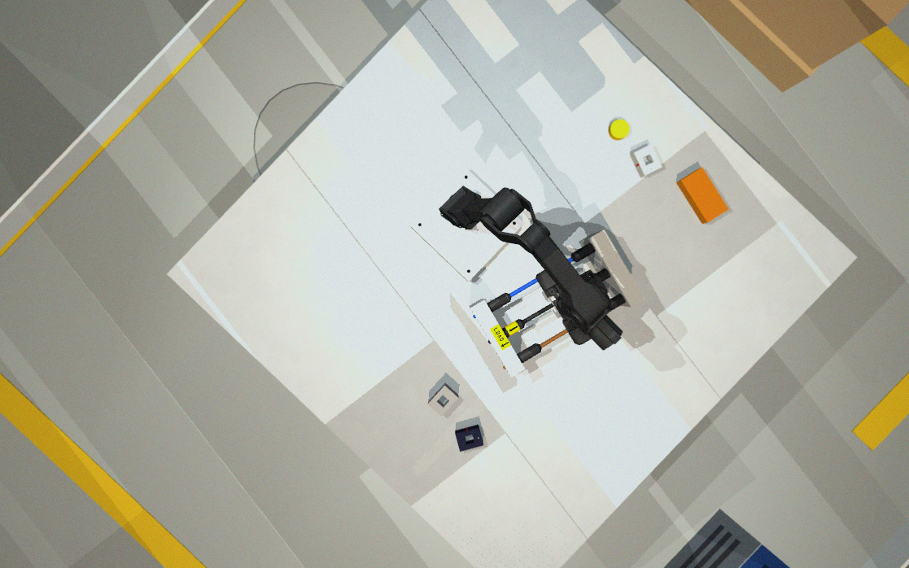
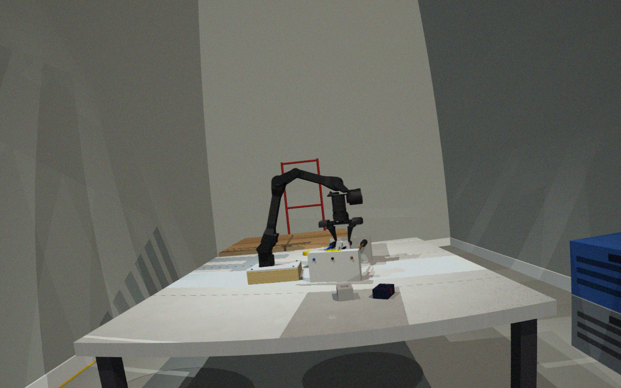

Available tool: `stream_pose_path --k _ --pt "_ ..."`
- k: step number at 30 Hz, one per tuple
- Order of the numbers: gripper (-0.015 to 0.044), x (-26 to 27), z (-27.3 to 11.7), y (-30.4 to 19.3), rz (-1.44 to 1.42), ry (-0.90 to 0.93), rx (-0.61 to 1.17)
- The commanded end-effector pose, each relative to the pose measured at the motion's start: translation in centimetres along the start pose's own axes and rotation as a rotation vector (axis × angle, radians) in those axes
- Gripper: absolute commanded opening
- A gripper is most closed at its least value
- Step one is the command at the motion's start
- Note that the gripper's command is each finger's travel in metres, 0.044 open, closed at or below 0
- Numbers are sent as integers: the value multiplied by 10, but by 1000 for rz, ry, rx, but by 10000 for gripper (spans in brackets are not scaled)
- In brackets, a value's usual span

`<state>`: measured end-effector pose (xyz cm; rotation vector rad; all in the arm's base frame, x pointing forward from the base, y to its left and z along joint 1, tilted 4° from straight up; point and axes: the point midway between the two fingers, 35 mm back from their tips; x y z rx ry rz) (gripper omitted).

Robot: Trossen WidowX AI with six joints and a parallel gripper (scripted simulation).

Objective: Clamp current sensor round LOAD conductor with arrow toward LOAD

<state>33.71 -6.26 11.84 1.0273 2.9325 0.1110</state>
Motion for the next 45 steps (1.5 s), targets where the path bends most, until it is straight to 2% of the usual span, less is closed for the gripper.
stream_pose_path --k 1,9,26,33,37,45 --pt "0 0 -1 0 0 -2 -1" --pt "0 0 -1 0 0 -2 -1" --pt "440 0 -1 0 0 -2 -1" --pt "440 0 -1 0 0 -2 -1" --pt "440 0 32 0 4 17 0" --pt "440 1 38 0 4 19 0"
Point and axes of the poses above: the point midway between the two fingers, 35 mm back from their tips, its own z axis out along the fingers, its own x axis across the jaws, y = z × x, and after that the axes turned 13 degrees about z, right-handed
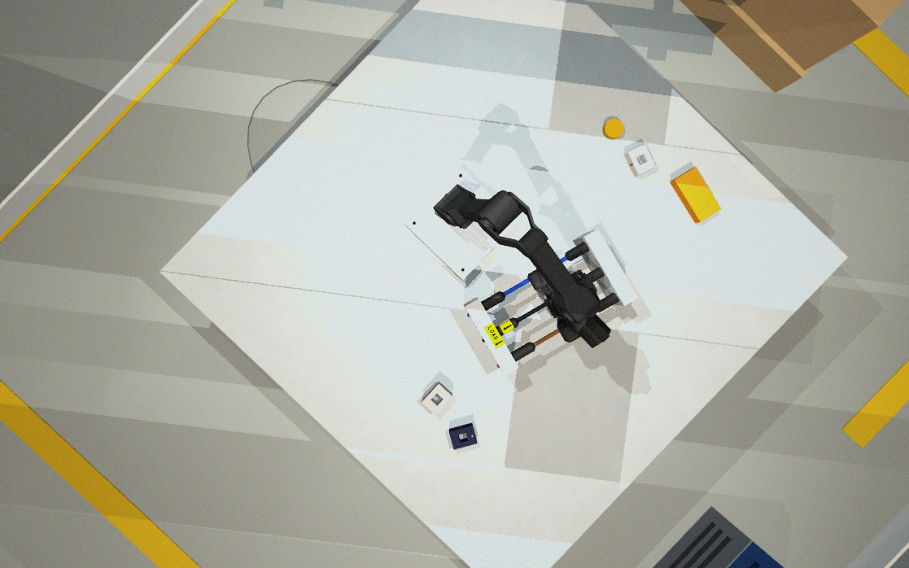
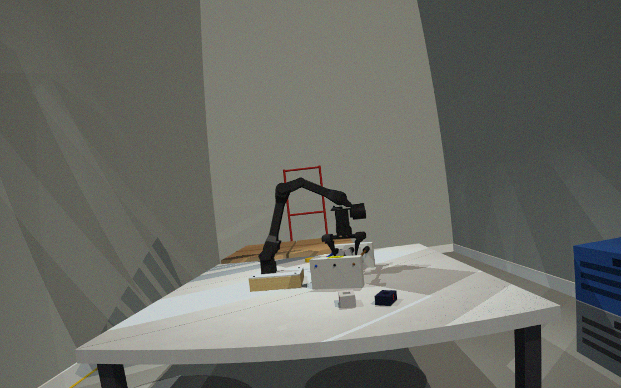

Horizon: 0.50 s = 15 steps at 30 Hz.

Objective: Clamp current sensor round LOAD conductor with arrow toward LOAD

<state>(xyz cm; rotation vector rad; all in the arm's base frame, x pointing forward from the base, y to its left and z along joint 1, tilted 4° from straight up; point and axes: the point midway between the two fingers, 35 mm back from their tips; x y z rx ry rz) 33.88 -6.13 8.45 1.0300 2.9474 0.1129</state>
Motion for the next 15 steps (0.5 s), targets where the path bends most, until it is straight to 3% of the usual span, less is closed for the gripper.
stream_pose_path --k 1,15 --pt "440 1 5 1 5 5 -5" --pt "440 1 28 1 5 5 -5"
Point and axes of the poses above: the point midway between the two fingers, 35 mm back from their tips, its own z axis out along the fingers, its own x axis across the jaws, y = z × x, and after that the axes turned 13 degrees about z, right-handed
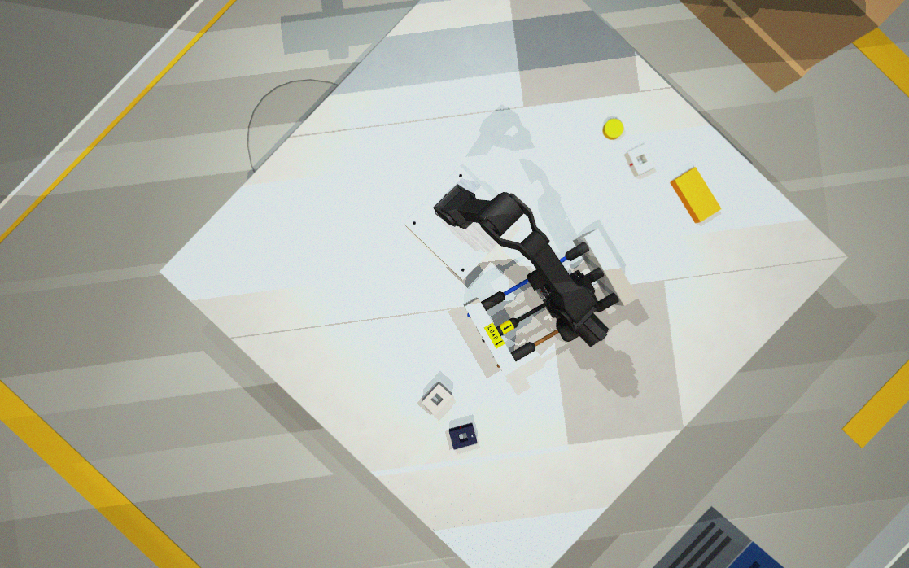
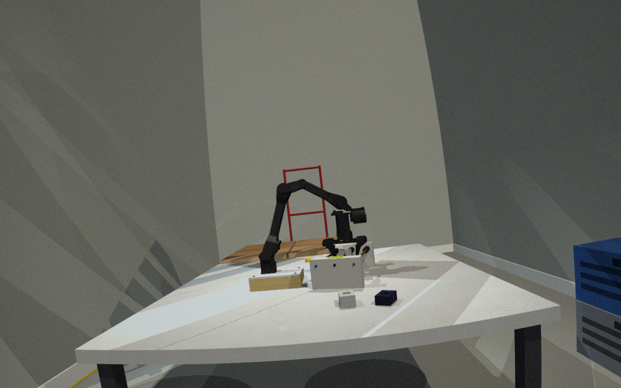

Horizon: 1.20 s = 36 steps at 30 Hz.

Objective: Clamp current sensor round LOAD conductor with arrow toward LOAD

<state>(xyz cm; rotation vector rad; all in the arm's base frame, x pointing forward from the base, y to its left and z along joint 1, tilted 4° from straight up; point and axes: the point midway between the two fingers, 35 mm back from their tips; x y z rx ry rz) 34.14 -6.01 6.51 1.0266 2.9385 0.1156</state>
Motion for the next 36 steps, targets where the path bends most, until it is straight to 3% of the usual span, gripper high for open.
stream_pose_path --k 1,6,29,36 --pt "440 2 10 0 6 13 0" --pt "440 3 12 0 6 13 0" --pt "287 1 8 0 0 3 2" --pt "103 1 8 0 0 3 2"
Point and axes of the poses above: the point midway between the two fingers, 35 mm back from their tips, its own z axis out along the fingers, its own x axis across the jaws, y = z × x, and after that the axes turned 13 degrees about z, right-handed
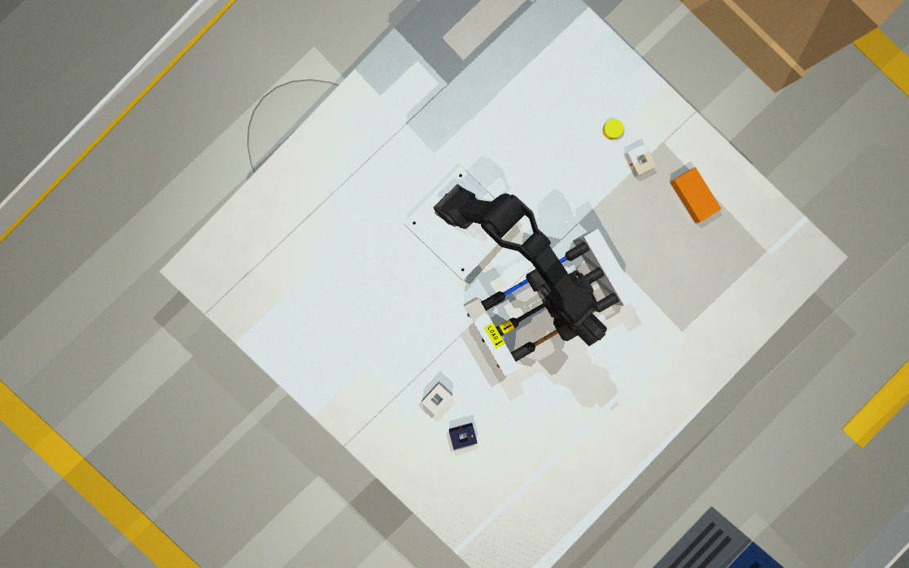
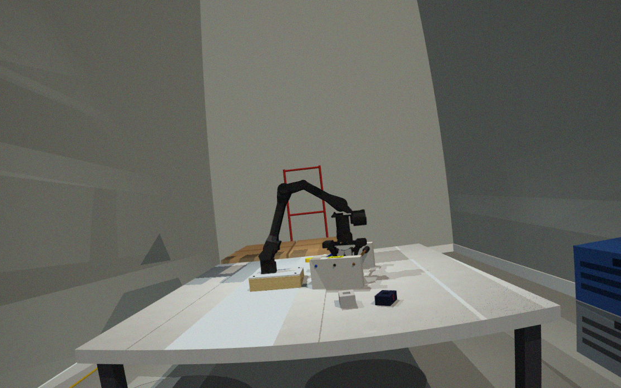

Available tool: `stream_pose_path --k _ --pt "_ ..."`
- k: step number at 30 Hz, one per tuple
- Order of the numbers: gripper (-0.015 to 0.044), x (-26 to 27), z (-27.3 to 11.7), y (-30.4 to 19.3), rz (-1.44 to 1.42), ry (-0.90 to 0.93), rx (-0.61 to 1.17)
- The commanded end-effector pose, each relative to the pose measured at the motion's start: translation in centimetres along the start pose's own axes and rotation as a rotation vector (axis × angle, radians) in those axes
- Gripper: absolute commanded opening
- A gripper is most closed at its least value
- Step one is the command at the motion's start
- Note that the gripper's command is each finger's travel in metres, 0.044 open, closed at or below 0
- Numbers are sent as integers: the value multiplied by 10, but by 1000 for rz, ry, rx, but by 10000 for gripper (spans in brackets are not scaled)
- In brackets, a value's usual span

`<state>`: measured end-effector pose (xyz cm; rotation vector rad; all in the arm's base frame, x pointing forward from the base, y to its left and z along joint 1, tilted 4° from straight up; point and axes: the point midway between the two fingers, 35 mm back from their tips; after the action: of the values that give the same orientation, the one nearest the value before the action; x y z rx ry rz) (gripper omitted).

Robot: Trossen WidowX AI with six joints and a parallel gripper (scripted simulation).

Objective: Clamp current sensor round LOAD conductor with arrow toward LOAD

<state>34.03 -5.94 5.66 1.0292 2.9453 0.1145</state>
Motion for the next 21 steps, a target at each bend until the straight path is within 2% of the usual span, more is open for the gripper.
stream_pose_path --k 1,4,21 --pt "77 -1 -1 0 0 -3 -2" --pt "0 -1 -1 0 0 -3 -2" --pt "0 -1 -1 0 0 -3 -2"
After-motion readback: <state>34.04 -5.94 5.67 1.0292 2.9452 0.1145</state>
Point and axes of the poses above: the point midway between the two fingers, 35 mm back from their tips, its own z axis out along the fingers, its own x axis across the jaws, y = z × x, and after that the axes turned 13 degrees about z, right-handed
